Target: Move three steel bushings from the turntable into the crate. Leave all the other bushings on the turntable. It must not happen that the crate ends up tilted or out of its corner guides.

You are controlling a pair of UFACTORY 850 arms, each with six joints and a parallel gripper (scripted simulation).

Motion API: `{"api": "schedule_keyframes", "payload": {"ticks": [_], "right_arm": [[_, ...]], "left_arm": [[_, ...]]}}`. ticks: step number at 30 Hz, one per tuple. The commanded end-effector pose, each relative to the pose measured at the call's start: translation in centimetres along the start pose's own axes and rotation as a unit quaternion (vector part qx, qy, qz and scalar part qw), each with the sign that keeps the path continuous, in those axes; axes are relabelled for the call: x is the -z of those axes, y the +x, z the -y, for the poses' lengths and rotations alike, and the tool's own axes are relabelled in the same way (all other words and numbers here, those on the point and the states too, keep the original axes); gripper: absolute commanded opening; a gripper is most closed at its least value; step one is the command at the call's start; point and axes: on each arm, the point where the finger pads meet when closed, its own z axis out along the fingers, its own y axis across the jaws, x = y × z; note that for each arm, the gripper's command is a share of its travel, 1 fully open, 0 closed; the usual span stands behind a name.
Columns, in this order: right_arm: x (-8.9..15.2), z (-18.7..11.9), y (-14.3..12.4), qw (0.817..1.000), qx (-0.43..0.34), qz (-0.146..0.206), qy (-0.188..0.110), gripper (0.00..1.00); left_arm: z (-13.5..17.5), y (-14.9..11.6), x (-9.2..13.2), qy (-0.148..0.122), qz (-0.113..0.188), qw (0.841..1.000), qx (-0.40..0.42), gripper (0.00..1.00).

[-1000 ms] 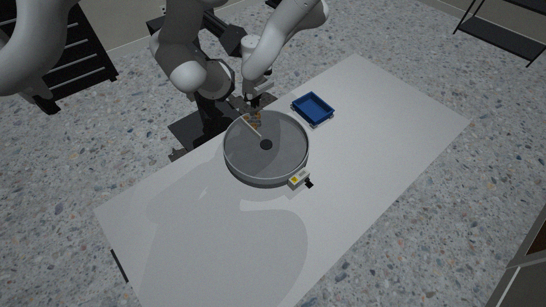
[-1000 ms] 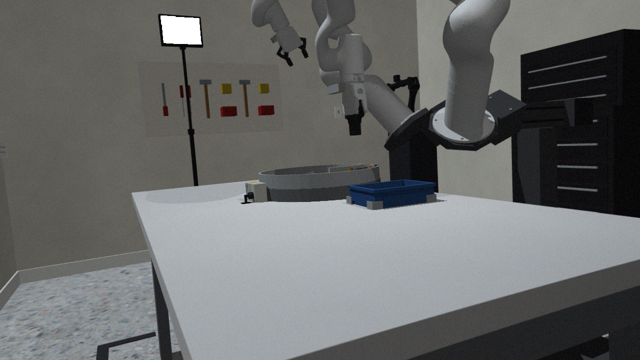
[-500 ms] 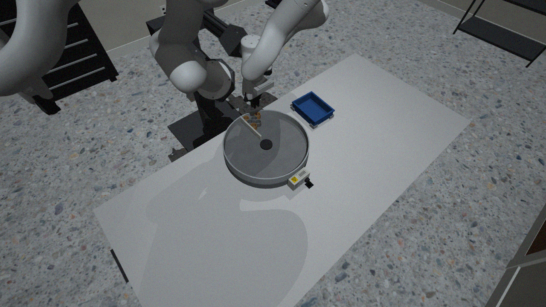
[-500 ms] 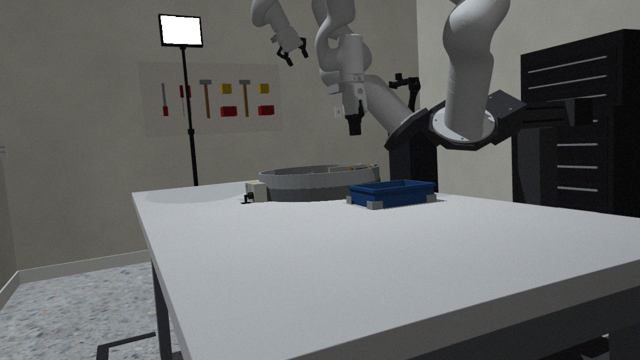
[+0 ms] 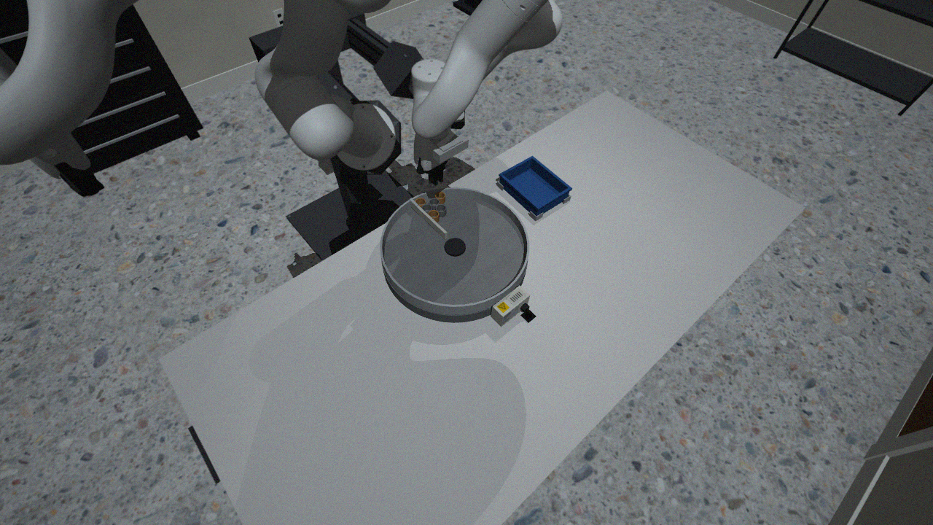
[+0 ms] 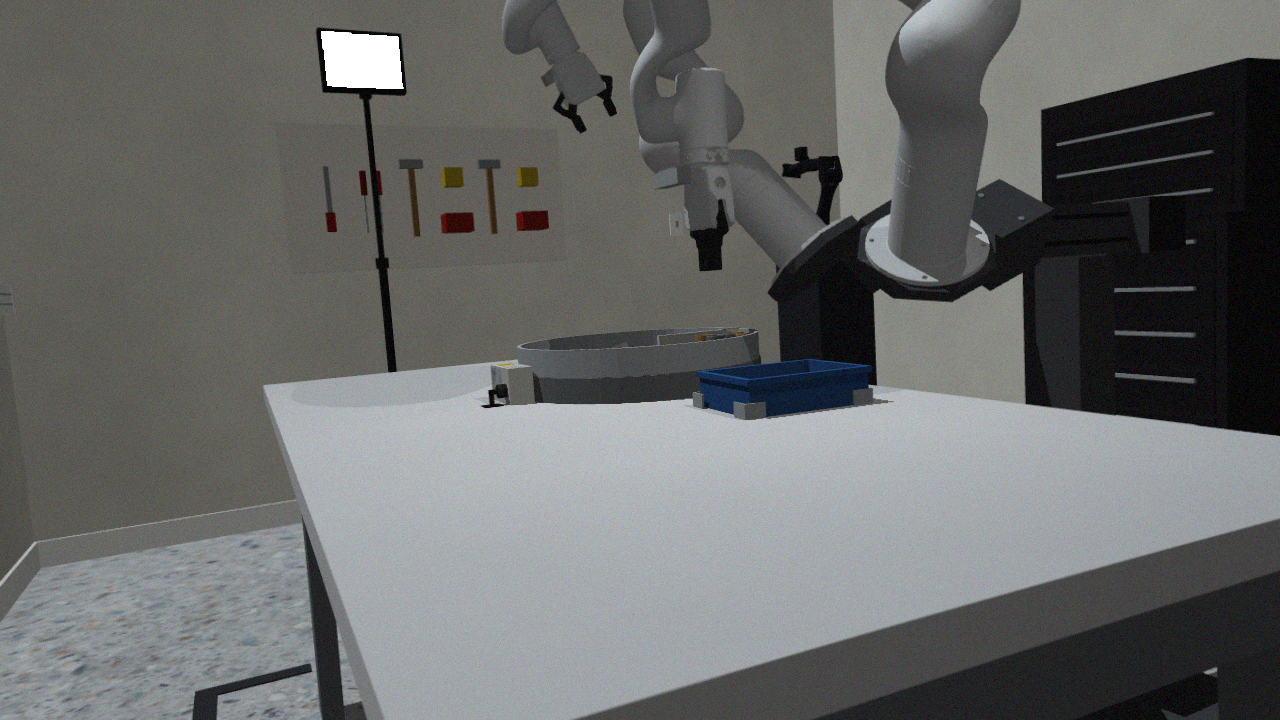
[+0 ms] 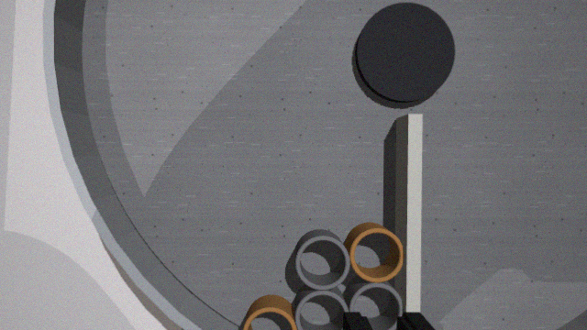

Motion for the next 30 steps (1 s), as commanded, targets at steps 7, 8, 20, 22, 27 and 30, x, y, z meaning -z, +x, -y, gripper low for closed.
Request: {"api": "schedule_keyframes", "payload": {"ticks": [7, 8, 20, 22, 27, 30], "right_arm": [[0.08, 0.00, 0.04, 1.000, 0.000, -0.001, 0.000, 1.00], [0.08, 0.00, 0.04, 1.000, 0.000, -0.001, 0.000, 1.00], [0.08, 0.00, 0.04, 1.000, 0.000, -0.001, 0.000, 1.00], [0.08, 0.00, 0.04, 1.000, 0.000, -0.001, 0.000, 1.00], [0.08, 0.00, 0.04, 1.000, 0.000, -0.001, 0.000, 1.00], [0.08, 0.00, 0.04, 1.000, 0.000, -0.001, 0.000, 1.00]], "left_arm": [[-0.06, 0.05, 0.02, -0.003, 0.001, 1.000, 0.007, 0.13], [-0.06, 0.06, 0.02, -0.004, 0.001, 1.000, 0.008, 0.13], [-0.03, 0.13, -0.16, -0.017, 0.010, 0.999, 0.047, 0.13], [-0.03, 0.14, -0.18, -0.019, 0.011, 0.998, 0.053, 0.13], [0.02, 0.20, -0.37, -0.029, 0.017, 0.996, 0.081, 0.13], [0.06, 0.23, -0.54, -0.036, 0.019, 0.994, 0.098, 0.13]]}}
